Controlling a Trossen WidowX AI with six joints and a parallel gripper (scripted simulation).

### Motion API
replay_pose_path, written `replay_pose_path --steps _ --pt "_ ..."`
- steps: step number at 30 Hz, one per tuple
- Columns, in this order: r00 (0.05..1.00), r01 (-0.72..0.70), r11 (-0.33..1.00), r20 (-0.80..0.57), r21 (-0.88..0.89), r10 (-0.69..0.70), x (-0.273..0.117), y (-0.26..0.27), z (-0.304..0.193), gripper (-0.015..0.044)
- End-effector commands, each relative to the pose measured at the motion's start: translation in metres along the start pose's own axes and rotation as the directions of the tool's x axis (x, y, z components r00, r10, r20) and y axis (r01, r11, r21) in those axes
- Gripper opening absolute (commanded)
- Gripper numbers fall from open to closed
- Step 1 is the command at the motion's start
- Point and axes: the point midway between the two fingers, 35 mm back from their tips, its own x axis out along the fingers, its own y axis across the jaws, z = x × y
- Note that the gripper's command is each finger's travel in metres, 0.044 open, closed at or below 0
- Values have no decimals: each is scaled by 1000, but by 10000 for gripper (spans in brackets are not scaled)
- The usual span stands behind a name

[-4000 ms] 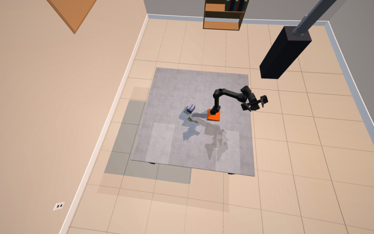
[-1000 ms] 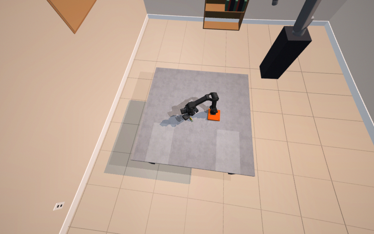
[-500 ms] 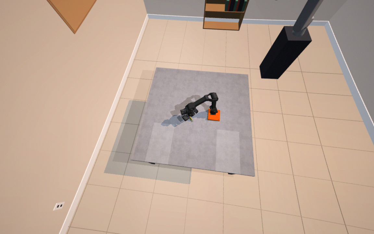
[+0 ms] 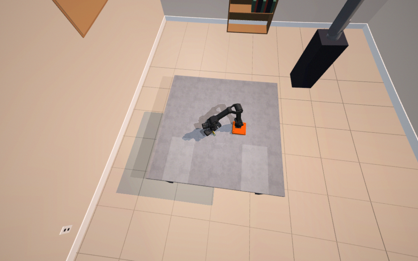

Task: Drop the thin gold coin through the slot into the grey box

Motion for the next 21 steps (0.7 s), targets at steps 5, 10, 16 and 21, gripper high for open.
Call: replay_pose_path --steps 5,10,16,21 --pt "1000 14 1000 -10 -3 -14 17 -3 -2 161" --pt "1000 14 1000 -10 -3 -14 23 -4 -2 161" --pt "1000 14 1000 -10 -3 -14 24 -4 -2 56" --pt "1000 14 1000 -10 -3 -14 24 -4 -2 0"
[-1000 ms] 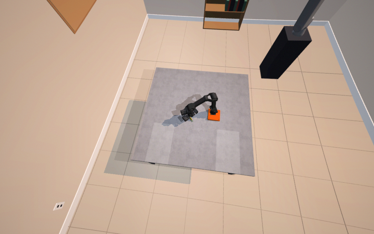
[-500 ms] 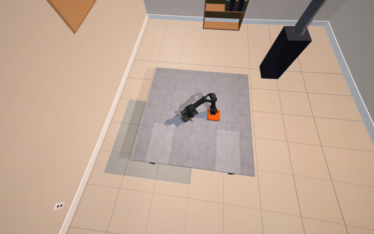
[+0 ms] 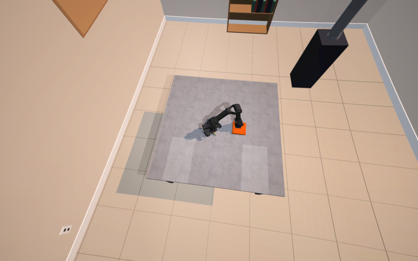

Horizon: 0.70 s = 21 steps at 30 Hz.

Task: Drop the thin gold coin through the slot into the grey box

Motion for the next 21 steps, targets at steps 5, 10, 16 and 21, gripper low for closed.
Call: replay_pose_path --steps 5,10,16,21 --pt "1000 4 1000 -6 -3 -4 2 0 -1 0" --pt "1000 4 1000 -6 -3 -4 -4 1 0 0" --pt "1000 4 1000 -6 -3 -4 -18 3 1 0" --pt "1000 4 1000 -6 -3 -4 -31 4 1 0"
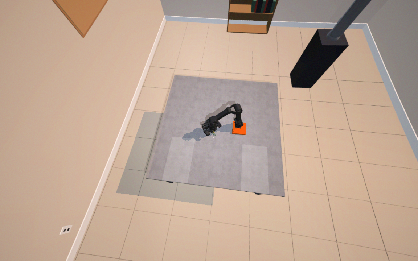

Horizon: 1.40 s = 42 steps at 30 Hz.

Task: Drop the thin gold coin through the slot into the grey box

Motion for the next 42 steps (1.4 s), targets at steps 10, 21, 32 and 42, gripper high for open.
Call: replay_pose_path --steps 10,21,32,42 --pt "1000 -15 1000 3 -5 15 -36 2 0 0" --pt "1000 -14 1000 2 -4 14 -64 -1 -1 0" --pt "1000 -14 989 2 150 14 -73 -2 -1 0" --pt "1000 -13 880 2 474 14 -74 -1 1 0"
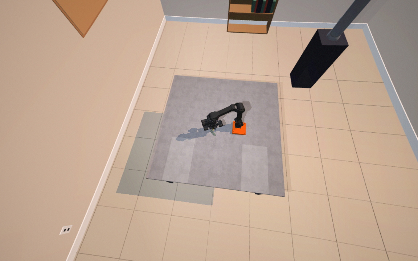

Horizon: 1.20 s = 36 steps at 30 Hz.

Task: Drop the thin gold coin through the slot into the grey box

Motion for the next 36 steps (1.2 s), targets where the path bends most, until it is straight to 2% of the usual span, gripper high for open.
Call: replay_pose_path --steps 1,11,21,36 --pt "1000 0 992 -3 125 0 -1 1 0 0" --pt "1000 1 892 -3 452 0 -2 2 1 0" --pt "1000 2 692 -3 722 0 -2 3 2 0" --pt "1000 0 674 -1 739 1 -3 0 24 0"
